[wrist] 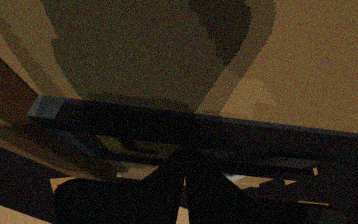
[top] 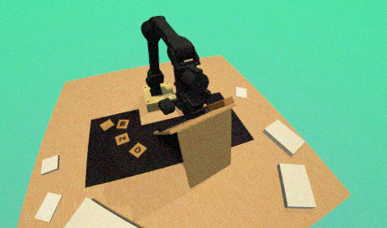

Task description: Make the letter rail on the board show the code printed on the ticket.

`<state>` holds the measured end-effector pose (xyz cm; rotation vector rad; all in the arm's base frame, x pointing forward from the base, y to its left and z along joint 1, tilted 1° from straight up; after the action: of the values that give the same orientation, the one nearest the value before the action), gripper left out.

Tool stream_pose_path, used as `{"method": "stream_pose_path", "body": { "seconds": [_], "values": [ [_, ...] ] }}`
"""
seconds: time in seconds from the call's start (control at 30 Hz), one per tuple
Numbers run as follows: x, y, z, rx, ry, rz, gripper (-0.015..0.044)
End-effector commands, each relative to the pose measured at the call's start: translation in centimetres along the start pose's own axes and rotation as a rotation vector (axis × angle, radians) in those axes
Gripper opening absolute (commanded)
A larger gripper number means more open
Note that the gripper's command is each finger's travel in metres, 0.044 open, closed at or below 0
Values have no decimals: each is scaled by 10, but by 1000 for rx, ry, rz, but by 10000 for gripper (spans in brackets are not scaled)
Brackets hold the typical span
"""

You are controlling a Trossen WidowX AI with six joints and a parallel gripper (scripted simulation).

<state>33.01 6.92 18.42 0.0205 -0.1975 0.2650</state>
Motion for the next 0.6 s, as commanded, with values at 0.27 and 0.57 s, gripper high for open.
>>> {"method": "stream_pose_path", "body": {
  "seconds": [0.27,0.57],
  "values": [
    [0,5,0,3,2,-3,0],
    [0,8,0,3,2,-3,0]
  ]
}}
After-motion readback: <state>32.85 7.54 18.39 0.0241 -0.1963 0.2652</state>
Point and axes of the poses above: the point midway between the two fingers, 35 mm back from their tips, its own z axis back along the fingers, its own y axis across the jaws, x = y × z, the point moved 3 cm from there along z, back along the fingers, and after that the axes turned 3 degrees about z, right-handed, at the moved point
